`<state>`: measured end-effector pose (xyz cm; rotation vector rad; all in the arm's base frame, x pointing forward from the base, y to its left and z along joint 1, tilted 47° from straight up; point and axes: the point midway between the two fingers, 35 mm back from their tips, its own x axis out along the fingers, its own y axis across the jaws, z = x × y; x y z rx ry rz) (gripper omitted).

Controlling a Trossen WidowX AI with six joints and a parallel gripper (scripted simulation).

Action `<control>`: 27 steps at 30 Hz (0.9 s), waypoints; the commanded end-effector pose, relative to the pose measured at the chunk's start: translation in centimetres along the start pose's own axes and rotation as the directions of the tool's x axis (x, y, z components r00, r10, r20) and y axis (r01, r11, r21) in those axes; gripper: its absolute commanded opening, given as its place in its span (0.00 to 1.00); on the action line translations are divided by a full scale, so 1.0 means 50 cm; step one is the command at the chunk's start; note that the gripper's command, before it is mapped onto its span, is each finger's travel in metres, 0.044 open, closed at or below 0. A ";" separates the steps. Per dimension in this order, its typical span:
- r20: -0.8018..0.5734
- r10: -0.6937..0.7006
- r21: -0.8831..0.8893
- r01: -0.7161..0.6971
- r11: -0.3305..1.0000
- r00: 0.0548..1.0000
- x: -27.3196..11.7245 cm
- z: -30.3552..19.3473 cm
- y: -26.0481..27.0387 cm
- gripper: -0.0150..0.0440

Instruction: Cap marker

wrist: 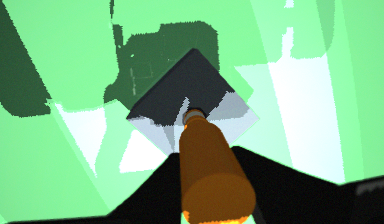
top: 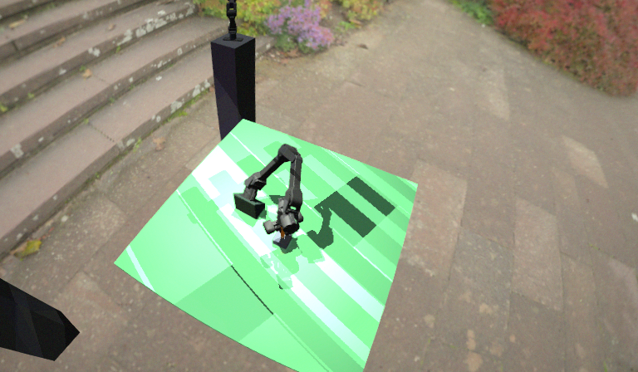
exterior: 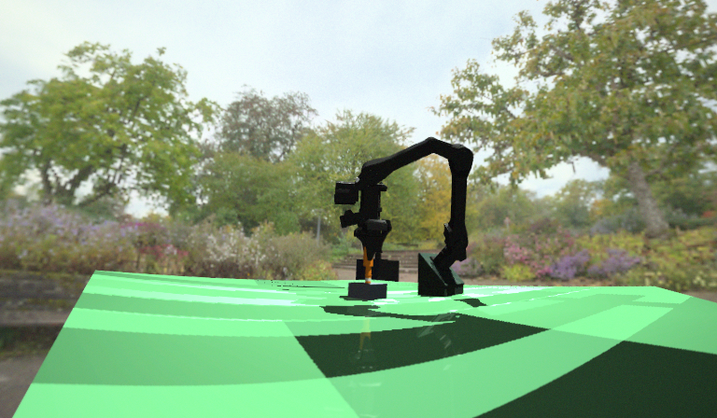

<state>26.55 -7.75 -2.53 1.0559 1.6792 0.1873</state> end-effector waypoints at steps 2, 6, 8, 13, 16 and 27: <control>0.001 0.004 0.005 -0.004 1.000 1.000 0.018 -0.001 0.000 0.25; 0.001 0.004 0.005 -0.004 1.000 1.000 0.031 -0.002 0.000 0.25; 0.001 0.004 0.005 -0.004 1.000 1.000 0.038 -0.002 0.000 0.25; 0.000 0.005 0.005 -0.005 1.000 1.000 0.048 -0.003 0.000 0.25; 0.000 0.005 0.005 -0.005 1.000 1.000 0.048 -0.003 0.000 0.25; -0.002 0.001 0.001 -0.001 1.000 1.000 0.047 -0.004 -0.001 0.57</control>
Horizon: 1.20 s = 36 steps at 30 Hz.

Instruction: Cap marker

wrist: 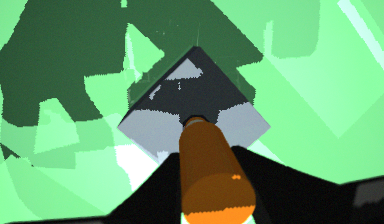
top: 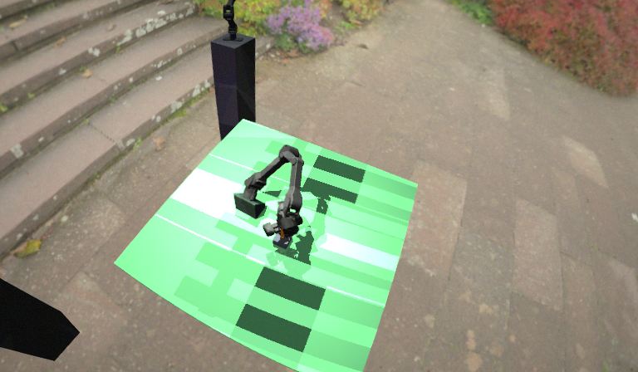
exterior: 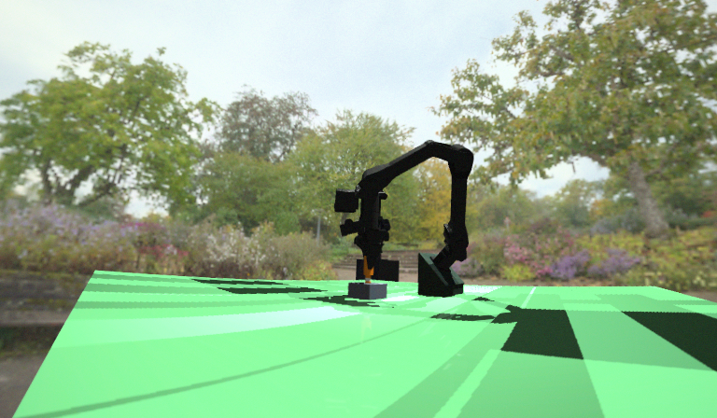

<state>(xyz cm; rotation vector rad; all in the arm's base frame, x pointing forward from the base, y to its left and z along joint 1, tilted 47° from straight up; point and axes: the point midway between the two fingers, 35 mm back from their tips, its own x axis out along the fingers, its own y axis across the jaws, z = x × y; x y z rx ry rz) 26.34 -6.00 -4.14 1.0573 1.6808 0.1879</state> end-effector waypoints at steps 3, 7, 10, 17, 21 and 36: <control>0.000 0.000 0.000 0.000 1.000 1.000 0.000 0.000 0.000 0.70; 0.000 0.000 0.000 0.000 1.000 1.000 0.000 0.000 0.000 0.88; 0.000 0.000 0.000 0.000 1.000 1.000 0.000 0.000 0.000 1.00; 0.004 -0.003 0.000 0.003 1.000 1.000 -0.107 0.005 -0.001 1.00; 0.001 -0.002 0.001 0.002 1.000 1.000 -0.151 0.000 -0.001 1.00; 0.003 0.002 -0.623 0.001 0.782 1.000 -0.132 0.004 -0.007 0.47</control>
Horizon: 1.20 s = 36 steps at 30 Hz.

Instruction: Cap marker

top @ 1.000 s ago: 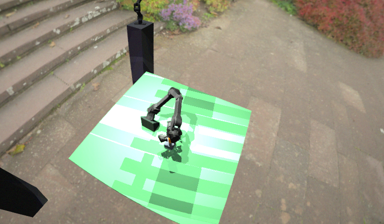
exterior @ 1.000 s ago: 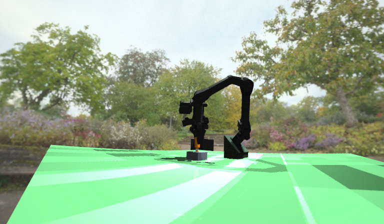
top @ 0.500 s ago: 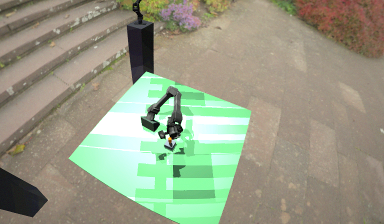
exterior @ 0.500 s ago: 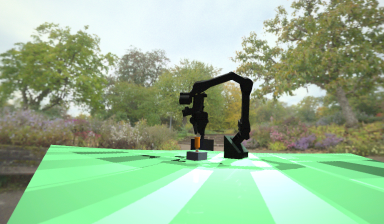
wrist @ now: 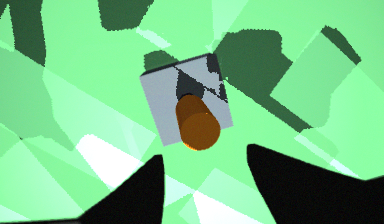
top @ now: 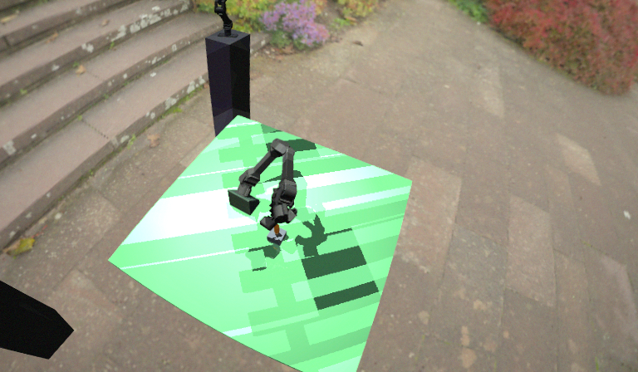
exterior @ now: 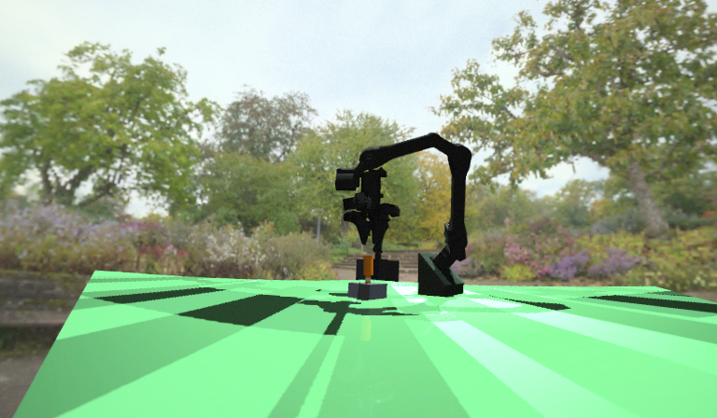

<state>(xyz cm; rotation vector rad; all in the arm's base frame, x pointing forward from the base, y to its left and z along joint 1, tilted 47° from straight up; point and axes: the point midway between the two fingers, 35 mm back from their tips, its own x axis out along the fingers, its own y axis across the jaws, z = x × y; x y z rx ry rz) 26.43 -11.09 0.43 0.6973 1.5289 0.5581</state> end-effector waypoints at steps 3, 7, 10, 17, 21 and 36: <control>0.001 0.000 -0.194 0.001 0.981 1.000 0.004 0.000 -0.003 0.33; 0.001 0.000 -0.194 0.001 0.981 1.000 0.004 0.000 -0.003 0.25; 0.001 0.000 -0.194 0.001 0.981 1.000 0.004 0.000 -0.003 0.25; 0.001 0.000 -0.194 0.001 0.981 1.000 0.006 0.000 -0.003 0.25; 0.001 0.000 -0.194 0.001 0.981 1.000 0.014 0.000 -0.003 0.25; 0.002 0.001 -0.195 0.000 0.981 1.000 0.059 0.000 -0.002 0.25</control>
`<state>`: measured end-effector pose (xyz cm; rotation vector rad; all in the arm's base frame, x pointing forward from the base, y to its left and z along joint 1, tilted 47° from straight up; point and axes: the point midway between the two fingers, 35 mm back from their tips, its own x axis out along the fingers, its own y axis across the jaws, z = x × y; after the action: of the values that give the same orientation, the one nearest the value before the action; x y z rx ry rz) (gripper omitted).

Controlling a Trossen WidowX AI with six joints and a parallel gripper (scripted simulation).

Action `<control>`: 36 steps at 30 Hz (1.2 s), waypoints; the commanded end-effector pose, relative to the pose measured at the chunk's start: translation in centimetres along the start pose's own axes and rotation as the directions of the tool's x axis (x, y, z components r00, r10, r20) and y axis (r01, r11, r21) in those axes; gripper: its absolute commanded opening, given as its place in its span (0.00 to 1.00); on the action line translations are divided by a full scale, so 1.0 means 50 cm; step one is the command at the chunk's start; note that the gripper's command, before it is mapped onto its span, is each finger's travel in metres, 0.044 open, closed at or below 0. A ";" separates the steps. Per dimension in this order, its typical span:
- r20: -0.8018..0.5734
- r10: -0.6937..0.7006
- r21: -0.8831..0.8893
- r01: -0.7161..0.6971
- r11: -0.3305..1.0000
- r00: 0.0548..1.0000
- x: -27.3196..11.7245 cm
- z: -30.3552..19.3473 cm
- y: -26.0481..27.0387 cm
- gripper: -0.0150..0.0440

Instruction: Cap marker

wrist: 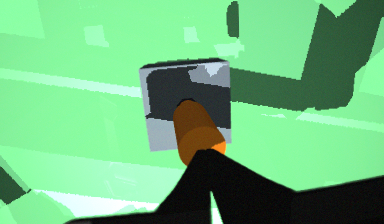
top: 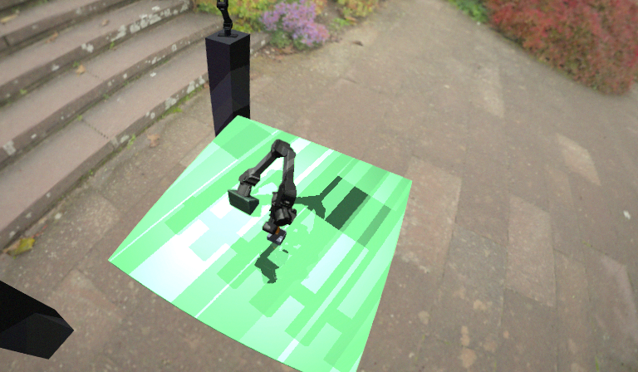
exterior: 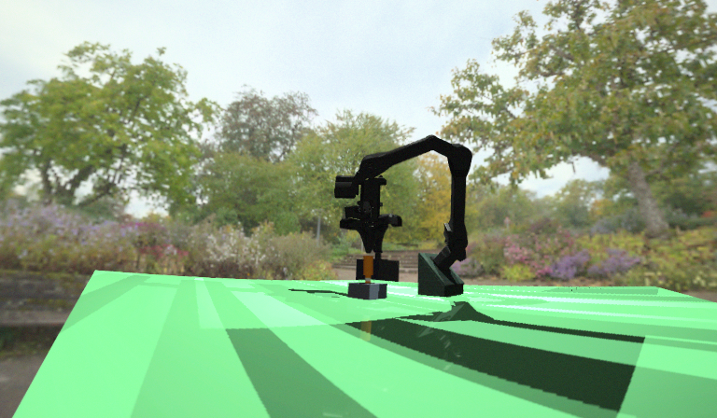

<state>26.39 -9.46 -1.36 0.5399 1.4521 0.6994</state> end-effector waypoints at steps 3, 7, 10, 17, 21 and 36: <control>0.004 0.003 0.005 -0.003 1.000 1.000 0.020 0.000 0.001 0.25; 0.004 0.003 0.005 -0.003 1.000 1.000 0.032 0.000 0.001 0.25; 0.004 0.004 0.005 -0.004 1.000 1.000 0.038 0.002 0.000 0.25; 0.007 -0.003 0.001 0.003 1.000 1.000 0.021 0.002 -0.002 0.25; 0.006 -0.006 0.002 0.006 1.000 1.000 -0.064 0.007 -0.007 0.25; 0.004 -0.004 0.003 0.004 1.000 1.000 -0.153 0.000 -0.003 0.52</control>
<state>26.52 -14.77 3.72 0.5488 1.4511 0.6930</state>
